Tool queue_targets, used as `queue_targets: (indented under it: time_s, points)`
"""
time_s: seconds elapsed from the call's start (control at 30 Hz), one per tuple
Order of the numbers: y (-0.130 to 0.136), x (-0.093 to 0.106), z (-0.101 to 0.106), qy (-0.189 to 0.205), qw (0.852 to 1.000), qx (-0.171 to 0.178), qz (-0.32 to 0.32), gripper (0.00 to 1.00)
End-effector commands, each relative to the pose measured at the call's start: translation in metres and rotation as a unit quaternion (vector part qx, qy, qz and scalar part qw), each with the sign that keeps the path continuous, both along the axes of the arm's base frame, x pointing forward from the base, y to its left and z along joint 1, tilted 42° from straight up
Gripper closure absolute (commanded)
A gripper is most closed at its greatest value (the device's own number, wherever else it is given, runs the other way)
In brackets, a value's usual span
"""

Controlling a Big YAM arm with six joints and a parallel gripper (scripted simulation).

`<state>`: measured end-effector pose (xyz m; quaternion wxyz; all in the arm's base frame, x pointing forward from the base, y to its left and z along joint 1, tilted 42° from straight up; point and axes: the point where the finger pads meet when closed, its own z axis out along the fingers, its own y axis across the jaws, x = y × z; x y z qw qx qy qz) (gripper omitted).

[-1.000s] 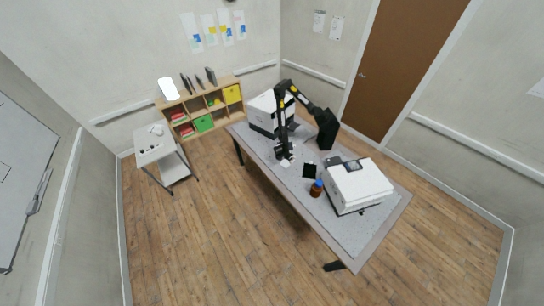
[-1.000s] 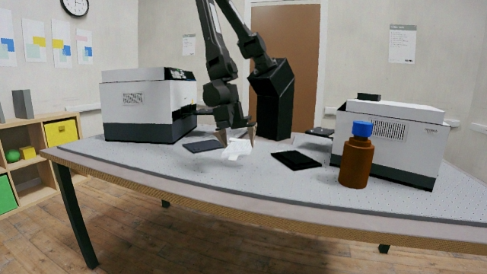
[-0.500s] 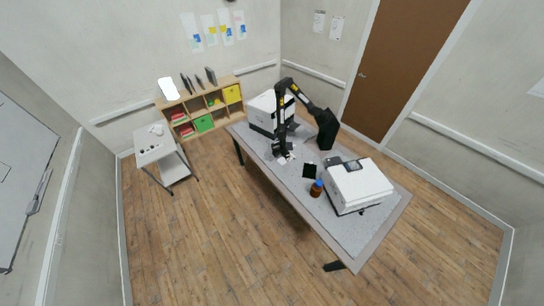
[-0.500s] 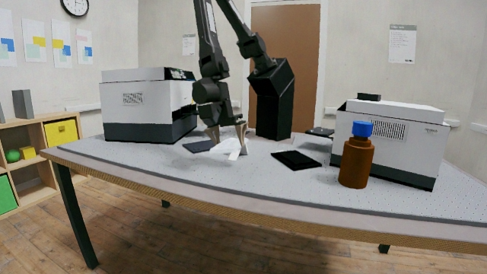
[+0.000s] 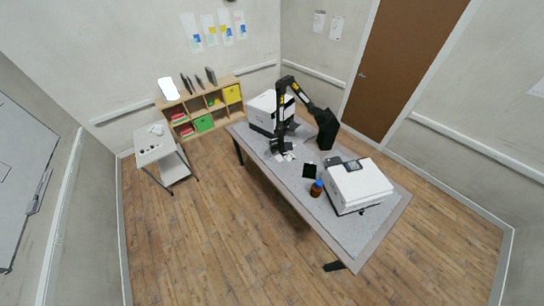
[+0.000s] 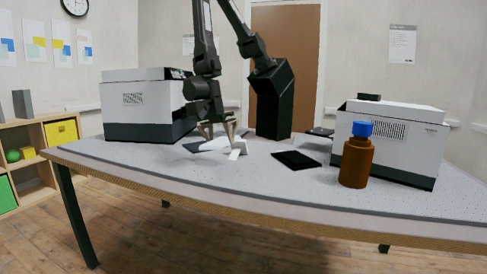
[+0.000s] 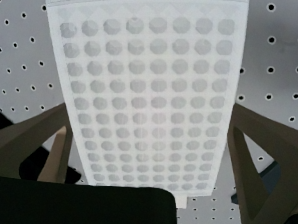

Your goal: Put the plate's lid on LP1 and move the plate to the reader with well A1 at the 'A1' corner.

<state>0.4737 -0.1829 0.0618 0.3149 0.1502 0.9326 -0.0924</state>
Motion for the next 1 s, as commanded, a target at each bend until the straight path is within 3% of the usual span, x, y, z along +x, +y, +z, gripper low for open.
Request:
queue_targets:
  time_s: [0.0,0.17,0.5,0.73,0.97]
  points:
    - [-0.017,-0.013,0.003,-0.008,0.999,0.017,-0.036,0.14]
    - [-0.021,-0.015,0.018,-0.027,0.998,0.030,-0.054,0.14]
    - [-0.039,-0.038,0.004,-0.020,0.994,0.058,-0.095,0.14]
    - [-0.049,-0.038,0.029,-0.056,0.988,0.073,-0.120,0.14]
    - [-0.058,-0.057,0.016,-0.047,0.984,0.090,-0.146,0.14]
